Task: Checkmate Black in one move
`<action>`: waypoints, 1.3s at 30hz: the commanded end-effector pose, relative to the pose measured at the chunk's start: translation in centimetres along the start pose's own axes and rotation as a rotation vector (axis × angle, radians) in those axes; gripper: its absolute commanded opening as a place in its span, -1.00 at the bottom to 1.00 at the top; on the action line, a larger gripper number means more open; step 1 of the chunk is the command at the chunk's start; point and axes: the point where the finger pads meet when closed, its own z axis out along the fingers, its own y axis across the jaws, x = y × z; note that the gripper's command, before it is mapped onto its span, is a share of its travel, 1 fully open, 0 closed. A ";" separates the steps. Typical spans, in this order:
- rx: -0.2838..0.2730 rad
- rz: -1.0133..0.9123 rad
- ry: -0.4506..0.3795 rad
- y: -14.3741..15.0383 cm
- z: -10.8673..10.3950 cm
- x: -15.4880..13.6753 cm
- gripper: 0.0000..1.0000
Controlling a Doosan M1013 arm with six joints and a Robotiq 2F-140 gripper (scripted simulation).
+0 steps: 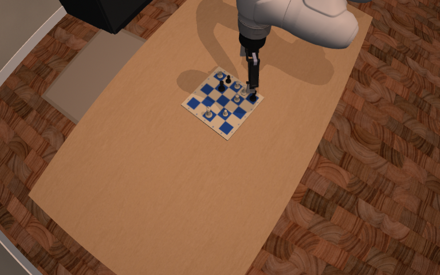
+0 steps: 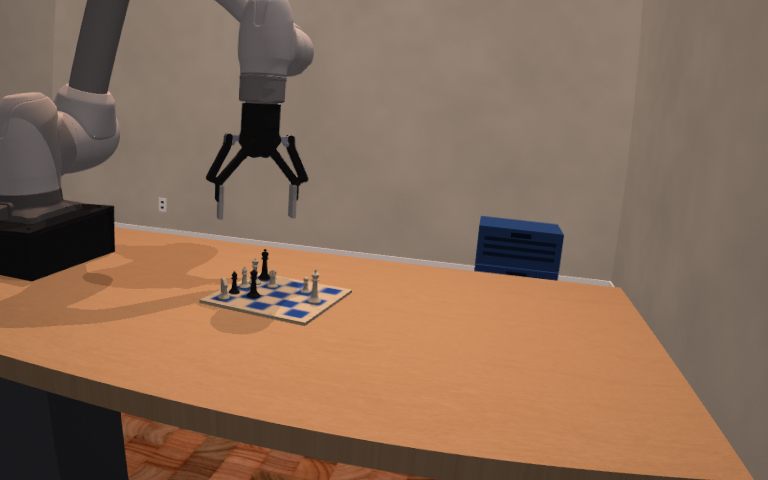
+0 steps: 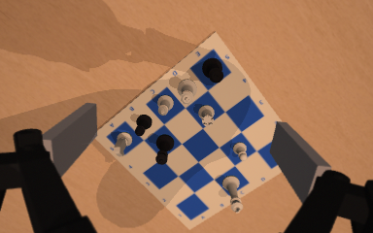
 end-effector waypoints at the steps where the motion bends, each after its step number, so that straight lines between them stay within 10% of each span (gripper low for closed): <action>1: 0.000 0.000 0.000 0.0 0.0 0.0 1.00; 39: 0.000 0.000 0.000 0.0 -4.9 0.0 1.00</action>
